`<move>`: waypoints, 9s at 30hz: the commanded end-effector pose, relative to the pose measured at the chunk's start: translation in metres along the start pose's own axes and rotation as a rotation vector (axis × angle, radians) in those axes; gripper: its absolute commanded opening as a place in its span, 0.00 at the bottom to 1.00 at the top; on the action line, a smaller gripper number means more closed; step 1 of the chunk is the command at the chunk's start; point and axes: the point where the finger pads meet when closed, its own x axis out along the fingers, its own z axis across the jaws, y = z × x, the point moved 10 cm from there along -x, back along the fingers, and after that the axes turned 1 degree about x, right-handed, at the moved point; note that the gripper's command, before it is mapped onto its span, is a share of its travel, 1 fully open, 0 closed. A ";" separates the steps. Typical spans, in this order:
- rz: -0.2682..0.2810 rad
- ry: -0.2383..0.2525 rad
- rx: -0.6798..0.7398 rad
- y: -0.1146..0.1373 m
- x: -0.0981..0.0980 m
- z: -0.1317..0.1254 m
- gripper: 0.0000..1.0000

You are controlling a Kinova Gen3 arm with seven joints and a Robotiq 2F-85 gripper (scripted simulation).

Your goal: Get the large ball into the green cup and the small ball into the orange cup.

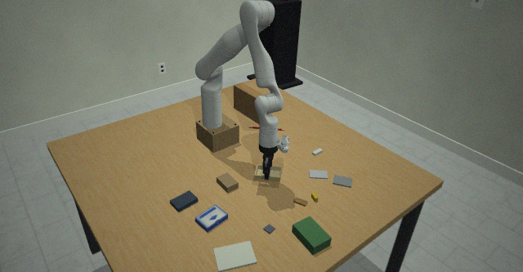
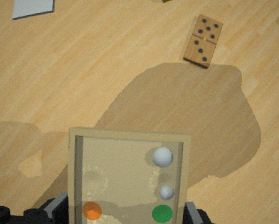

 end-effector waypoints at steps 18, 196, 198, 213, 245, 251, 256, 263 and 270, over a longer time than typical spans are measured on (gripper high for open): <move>-0.032 0.002 0.018 -0.002 -0.002 0.003 0.74; -0.263 0.228 0.021 0.025 0.005 0.030 0.74; -0.250 0.216 0.021 0.023 0.005 0.029 0.74; -0.078 0.049 0.018 0.004 -0.001 0.009 0.74; -0.033 -0.001 0.018 -0.002 -0.002 0.003 0.74; -0.015 0.010 0.018 -0.004 -0.002 0.004 0.74; -0.006 0.013 0.018 -0.005 -0.002 0.005 0.74; -0.019 0.010 0.018 -0.003 -0.002 0.004 0.74; -0.038 0.004 0.018 -0.001 -0.002 0.004 0.74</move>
